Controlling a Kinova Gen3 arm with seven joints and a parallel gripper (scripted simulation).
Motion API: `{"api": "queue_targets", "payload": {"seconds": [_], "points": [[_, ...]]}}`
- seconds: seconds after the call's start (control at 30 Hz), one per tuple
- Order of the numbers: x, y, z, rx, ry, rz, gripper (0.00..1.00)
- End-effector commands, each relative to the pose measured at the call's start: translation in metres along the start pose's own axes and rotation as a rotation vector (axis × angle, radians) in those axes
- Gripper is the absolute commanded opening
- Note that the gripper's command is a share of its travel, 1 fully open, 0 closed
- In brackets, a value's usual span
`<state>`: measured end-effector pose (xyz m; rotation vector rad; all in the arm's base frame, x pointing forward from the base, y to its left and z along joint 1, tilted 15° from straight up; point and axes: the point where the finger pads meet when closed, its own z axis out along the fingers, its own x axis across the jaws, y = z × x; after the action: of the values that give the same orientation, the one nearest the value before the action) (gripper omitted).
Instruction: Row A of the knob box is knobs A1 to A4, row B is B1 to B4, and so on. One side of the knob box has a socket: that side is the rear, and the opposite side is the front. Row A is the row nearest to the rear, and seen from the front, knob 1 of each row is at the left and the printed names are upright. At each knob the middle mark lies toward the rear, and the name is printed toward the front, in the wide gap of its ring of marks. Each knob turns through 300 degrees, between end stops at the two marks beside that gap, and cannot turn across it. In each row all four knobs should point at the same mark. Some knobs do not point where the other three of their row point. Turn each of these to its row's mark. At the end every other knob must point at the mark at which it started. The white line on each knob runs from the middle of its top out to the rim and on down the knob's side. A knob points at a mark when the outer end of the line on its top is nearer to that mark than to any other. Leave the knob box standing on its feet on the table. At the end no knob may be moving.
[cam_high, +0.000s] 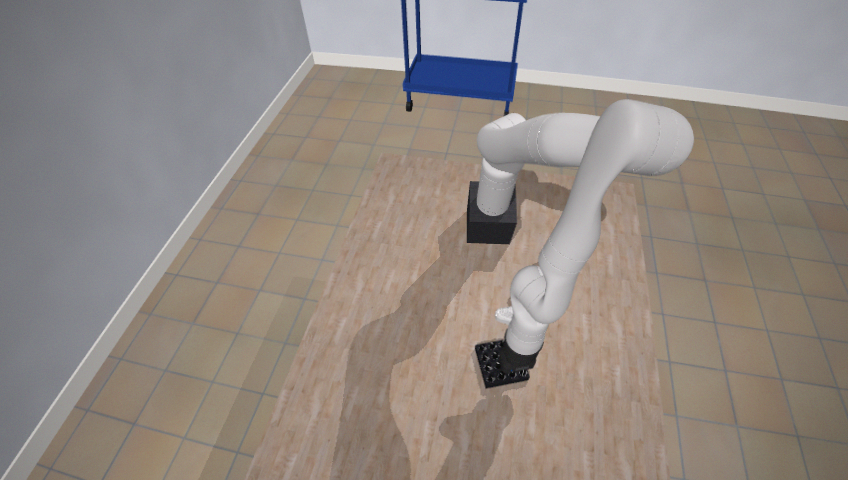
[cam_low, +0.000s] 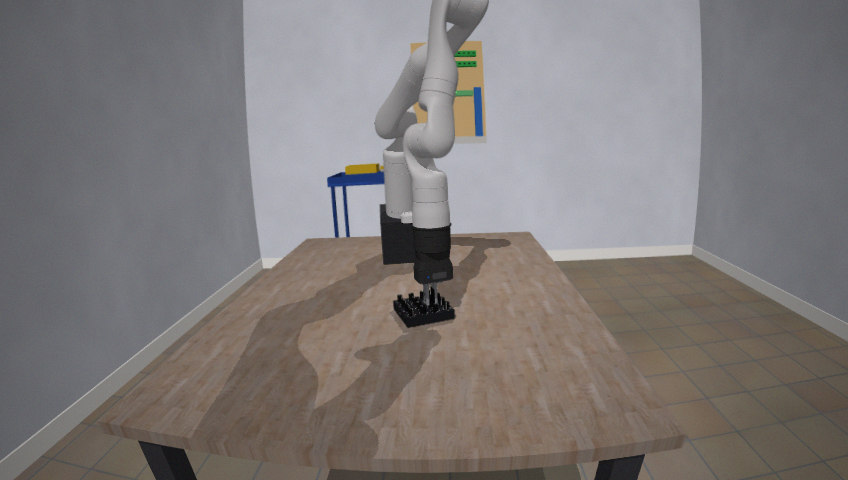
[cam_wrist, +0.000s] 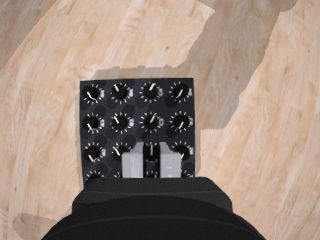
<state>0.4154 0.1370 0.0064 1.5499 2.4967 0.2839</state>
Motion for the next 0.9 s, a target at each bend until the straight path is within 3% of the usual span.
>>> {"api": "queue_targets", "payload": {"seconds": [0.0,0.27,0.3,0.87], "points": [[0.0018,0.0018,0.0007,0.000,0.004,0.012,0.30],[0.0018,0.0018,0.0007,0.000,0.004,0.012,0.30],[0.0018,0.0018,0.0007,0.000,0.004,0.012,0.46],[0.0018,0.0018,0.0007,0.000,0.004,0.012,0.46]]}}
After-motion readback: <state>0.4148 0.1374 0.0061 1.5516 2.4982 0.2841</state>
